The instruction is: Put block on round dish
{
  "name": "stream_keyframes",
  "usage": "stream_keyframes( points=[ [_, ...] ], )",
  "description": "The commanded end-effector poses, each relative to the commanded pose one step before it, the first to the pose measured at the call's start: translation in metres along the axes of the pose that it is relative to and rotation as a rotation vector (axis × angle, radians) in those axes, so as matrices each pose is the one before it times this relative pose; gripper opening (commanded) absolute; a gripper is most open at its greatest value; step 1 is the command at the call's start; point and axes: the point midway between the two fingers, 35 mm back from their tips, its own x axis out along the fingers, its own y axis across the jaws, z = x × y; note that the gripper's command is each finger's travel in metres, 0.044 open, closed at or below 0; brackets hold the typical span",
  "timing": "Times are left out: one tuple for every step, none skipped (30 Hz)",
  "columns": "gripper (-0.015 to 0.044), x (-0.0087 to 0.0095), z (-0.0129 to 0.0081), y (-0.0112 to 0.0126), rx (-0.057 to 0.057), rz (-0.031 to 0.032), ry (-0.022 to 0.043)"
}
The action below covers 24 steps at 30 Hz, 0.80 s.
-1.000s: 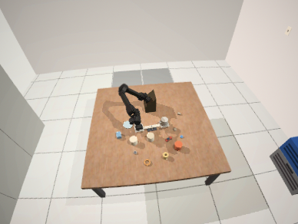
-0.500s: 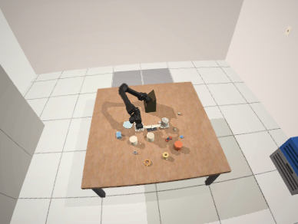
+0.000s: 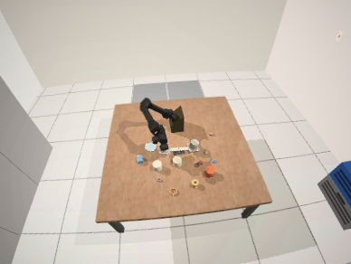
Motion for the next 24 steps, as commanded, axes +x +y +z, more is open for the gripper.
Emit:
stream_keyframes(
  points=[
    [0.0,-0.01022,0.00249,0.0028,0.0122,0.01698,-0.0047],
    [0.0,-0.00128,-0.00001,-0.00007,0.0,-0.00004,-0.00003],
    [0.0,-0.00128,-0.00001,-0.00008,0.0,-0.00004,-0.00003],
    [0.0,-0.00128,-0.00001,-0.00008,0.0,-0.00004,-0.00004],
    [0.0,-0.00128,0.0,-0.00009,0.0,-0.00004,-0.00005],
    [0.0,-0.00128,0.0,-0.0001,0.0,-0.00004,-0.00006],
    [0.0,-0.00128,0.0,-0.0001,0.0,-0.00004,-0.00006],
    [0.0,-0.00128,0.0,-0.00011,0.0,-0.00004,-0.00007],
    [0.0,-0.00128,0.00001,-0.00011,0.0,-0.00004,-0.00008],
    [0.0,-0.00128,0.00001,-0.00012,0.0,-0.00004,-0.00008],
    [0.0,-0.00128,0.00001,-0.00013,0.0,-0.00004,-0.00009],
    [0.0,-0.00129,0.00001,-0.00013,0.0,-0.00004,-0.0001],
    [0.0,-0.00129,0.00001,-0.00014,0.0,-0.00004,-0.00011],
    [0.0,-0.00129,0.00002,-0.00014,0.0,-0.00004,-0.00011],
    [0.0,-0.00129,0.00002,-0.00015,0.0,-0.00004,-0.00012],
    [0.0,-0.00129,0.00002,-0.00016,0.0,-0.00004,-0.00013],
    [0.0,-0.00129,0.00002,-0.00016,0.0,-0.00004,-0.00013],
    [0.0,-0.00129,0.00002,-0.00017,0.0,-0.00004,-0.00014],
    [0.0,-0.00129,0.00003,-0.00017,0.0,-0.00004,-0.00015],
    [0.0,-0.00129,0.00003,-0.00018,0.0,-0.00004,-0.00016],
    [0.0,-0.00129,0.00003,-0.00018,0.0,-0.00004,-0.00016],
    [0.0,-0.00129,0.00003,-0.00019,0.0,-0.00004,-0.00017],
    [0.0,-0.00128,0.00004,-0.0002,0.0,-0.00004,-0.00018],
    [0.0,-0.00128,0.00004,-0.0002,0.0,-0.00004,-0.00018]
  ],
)
